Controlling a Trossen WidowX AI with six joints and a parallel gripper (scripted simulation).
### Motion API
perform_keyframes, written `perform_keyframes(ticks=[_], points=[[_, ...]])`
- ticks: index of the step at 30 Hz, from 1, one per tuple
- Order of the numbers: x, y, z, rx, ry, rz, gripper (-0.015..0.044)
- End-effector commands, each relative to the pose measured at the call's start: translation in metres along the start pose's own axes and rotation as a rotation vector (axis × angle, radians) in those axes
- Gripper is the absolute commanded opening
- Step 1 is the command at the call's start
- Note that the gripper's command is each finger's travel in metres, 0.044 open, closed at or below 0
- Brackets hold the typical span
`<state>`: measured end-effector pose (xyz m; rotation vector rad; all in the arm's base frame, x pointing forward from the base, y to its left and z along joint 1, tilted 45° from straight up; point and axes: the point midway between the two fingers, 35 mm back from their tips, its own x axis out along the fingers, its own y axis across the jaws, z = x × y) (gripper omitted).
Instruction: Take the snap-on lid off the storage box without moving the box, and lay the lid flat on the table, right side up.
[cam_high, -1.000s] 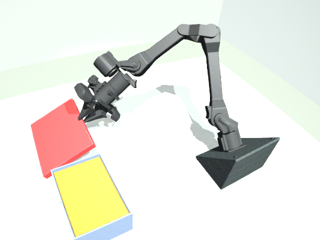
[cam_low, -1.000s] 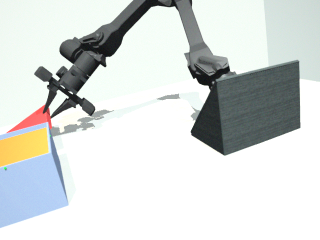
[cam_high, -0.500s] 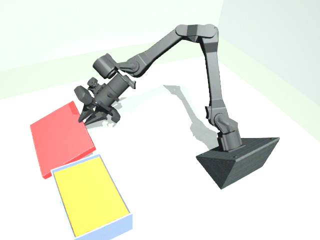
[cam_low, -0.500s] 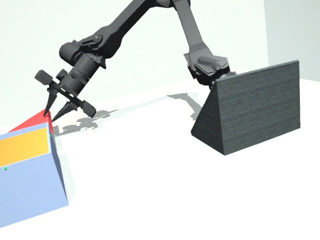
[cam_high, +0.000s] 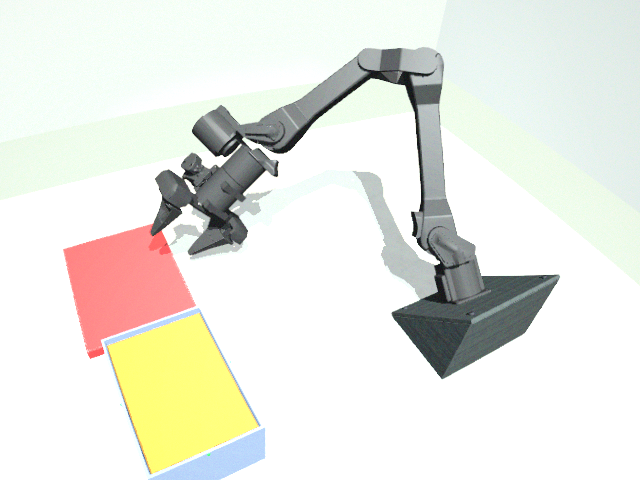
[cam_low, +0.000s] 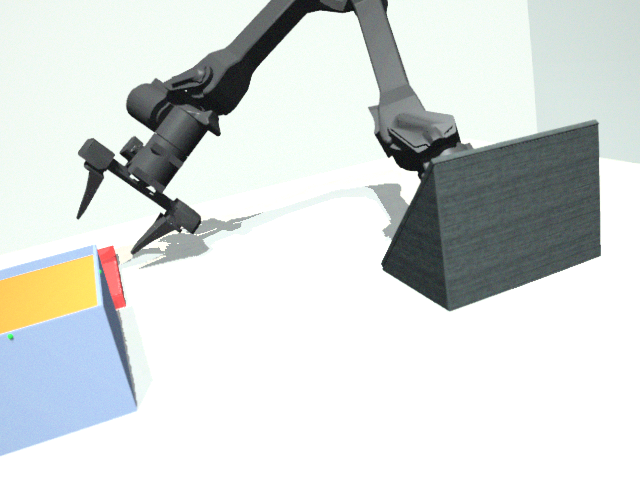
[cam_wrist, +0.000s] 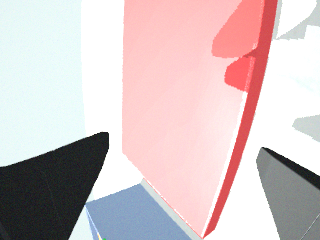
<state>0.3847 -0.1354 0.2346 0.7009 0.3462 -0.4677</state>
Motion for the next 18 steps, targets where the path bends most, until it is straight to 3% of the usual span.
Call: perform_keyframes(ticks=[1, 18], points=[[-0.007, -0.005, 0.000, -0.003, 0.001, 0.004, 0.0440], [-0.033, -0.027, 0.000, -0.004, 0.001, 0.003, 0.0440]])
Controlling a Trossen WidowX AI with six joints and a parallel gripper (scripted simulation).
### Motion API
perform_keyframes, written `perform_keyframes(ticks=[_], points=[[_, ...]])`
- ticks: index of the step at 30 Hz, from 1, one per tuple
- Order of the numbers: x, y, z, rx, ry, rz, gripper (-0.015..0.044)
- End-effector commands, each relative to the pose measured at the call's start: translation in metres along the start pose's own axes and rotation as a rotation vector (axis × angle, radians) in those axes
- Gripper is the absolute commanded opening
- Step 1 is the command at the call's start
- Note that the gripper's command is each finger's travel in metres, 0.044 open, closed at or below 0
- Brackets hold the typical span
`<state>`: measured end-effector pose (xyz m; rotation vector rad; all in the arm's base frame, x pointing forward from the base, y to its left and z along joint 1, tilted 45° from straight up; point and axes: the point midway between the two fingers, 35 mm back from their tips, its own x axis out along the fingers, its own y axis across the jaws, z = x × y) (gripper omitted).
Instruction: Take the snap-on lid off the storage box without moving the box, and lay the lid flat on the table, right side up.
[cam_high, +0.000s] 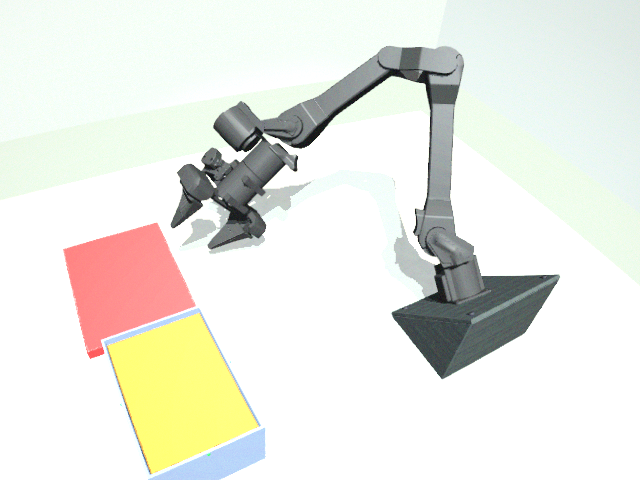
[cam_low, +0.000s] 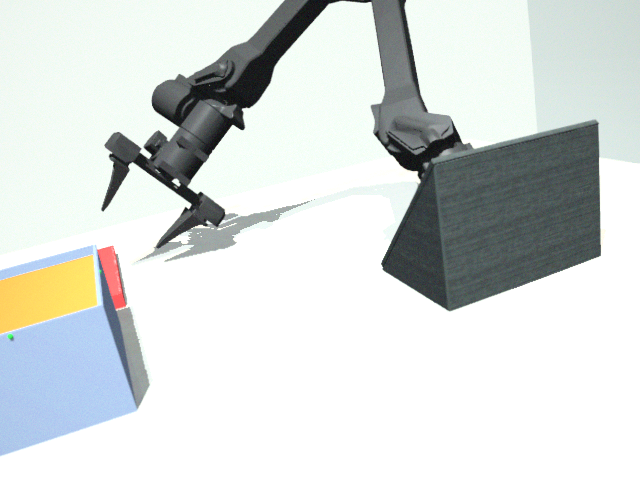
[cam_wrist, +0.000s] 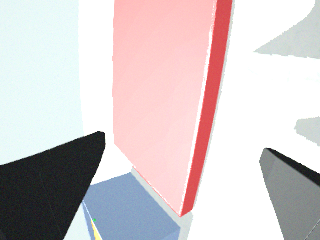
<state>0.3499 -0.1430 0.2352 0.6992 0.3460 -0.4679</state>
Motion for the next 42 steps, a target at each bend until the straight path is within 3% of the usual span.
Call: perform_keyframes(ticks=[1, 42], points=[[-0.007, -0.005, 0.000, -0.003, 0.002, 0.004, 0.0440], [-0.070, 0.022, 0.000, -0.001, 0.004, 0.003, 0.0440]])
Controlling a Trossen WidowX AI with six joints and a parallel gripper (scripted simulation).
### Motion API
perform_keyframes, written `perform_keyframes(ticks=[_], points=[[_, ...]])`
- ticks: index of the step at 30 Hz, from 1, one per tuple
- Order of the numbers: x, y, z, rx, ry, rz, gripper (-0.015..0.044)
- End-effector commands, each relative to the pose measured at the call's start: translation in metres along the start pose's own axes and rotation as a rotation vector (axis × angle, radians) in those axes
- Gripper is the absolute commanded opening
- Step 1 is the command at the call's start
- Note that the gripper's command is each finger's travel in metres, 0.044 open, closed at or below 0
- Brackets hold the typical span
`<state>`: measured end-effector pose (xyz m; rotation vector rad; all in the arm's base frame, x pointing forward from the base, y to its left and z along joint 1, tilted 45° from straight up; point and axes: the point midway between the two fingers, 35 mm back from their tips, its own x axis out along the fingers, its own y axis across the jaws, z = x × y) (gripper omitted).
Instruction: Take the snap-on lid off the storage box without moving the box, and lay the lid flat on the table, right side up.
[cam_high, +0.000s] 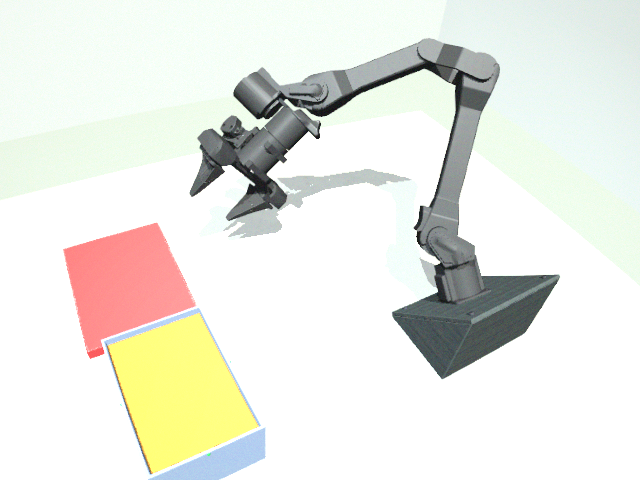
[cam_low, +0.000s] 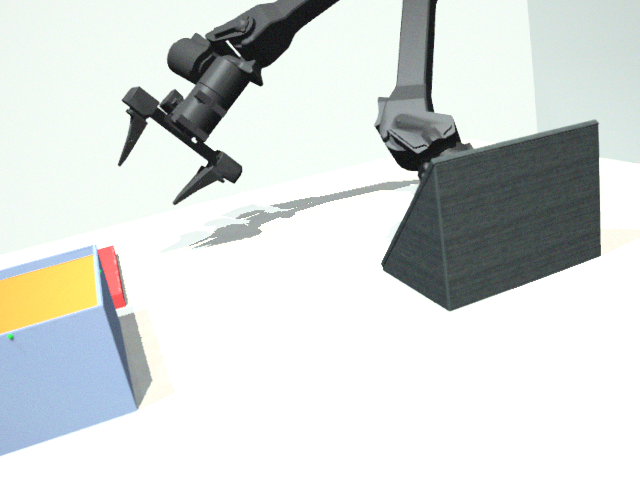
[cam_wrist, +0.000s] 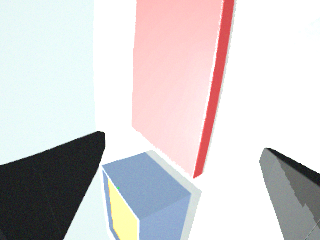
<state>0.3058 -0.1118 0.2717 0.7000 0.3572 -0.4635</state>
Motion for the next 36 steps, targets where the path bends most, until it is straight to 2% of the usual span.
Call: perform_keyframes(ticks=[1, 10, 36], points=[[-0.009, 0.006, 0.002, 0.001, -0.008, 0.003, 0.0440], [-0.023, 0.014, 0.002, 0.002, -0.007, 0.003, 0.0440], [-0.017, 0.010, 0.000, 0.002, -0.007, 0.003, 0.0440]])
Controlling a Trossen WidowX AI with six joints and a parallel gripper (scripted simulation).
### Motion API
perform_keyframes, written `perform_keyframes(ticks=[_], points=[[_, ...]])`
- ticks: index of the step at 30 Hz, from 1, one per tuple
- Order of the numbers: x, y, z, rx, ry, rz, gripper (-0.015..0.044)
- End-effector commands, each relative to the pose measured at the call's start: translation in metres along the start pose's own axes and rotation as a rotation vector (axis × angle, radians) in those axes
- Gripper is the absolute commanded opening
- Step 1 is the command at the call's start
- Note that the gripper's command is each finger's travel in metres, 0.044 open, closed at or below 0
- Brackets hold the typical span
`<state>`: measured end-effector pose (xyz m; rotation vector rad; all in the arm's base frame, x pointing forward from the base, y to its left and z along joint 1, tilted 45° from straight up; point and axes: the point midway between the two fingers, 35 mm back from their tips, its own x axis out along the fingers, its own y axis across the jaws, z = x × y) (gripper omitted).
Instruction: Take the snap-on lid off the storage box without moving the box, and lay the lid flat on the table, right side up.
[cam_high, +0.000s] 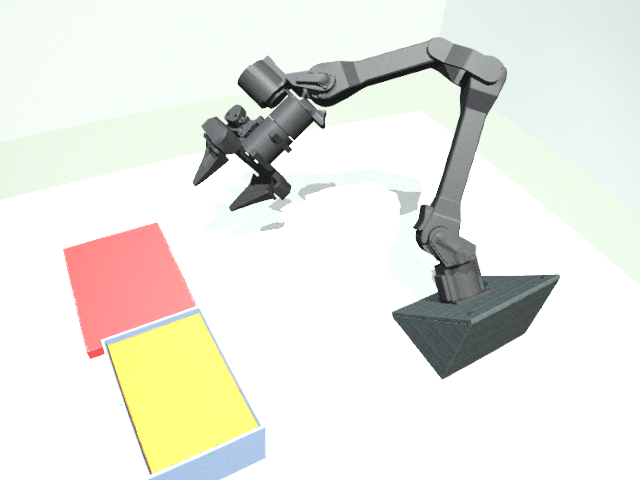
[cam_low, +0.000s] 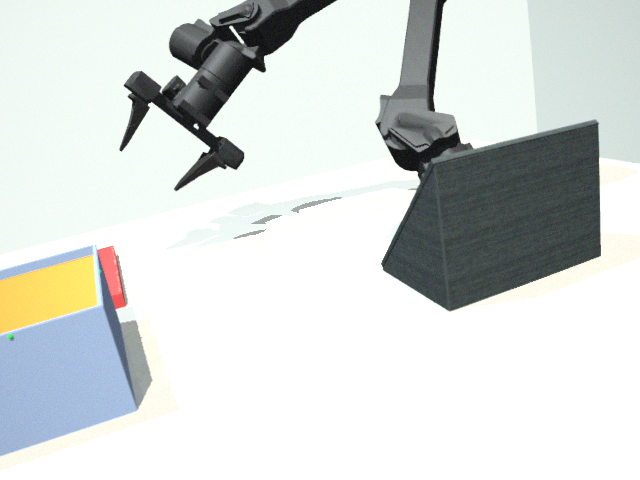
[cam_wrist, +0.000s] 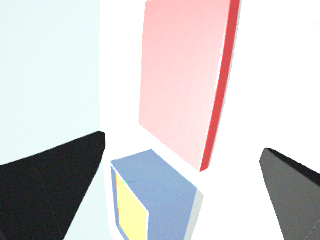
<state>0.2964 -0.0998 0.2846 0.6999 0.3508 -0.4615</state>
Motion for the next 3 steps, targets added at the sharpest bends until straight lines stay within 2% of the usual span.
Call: perform_keyframes(ticks=[1, 3], points=[[0.0003, -0.0002, 0.0003, 0.001, -0.002, -0.001, 0.0440], [0.0003, -0.0002, 0.0003, 0.001, -0.002, -0.001, 0.0440]])
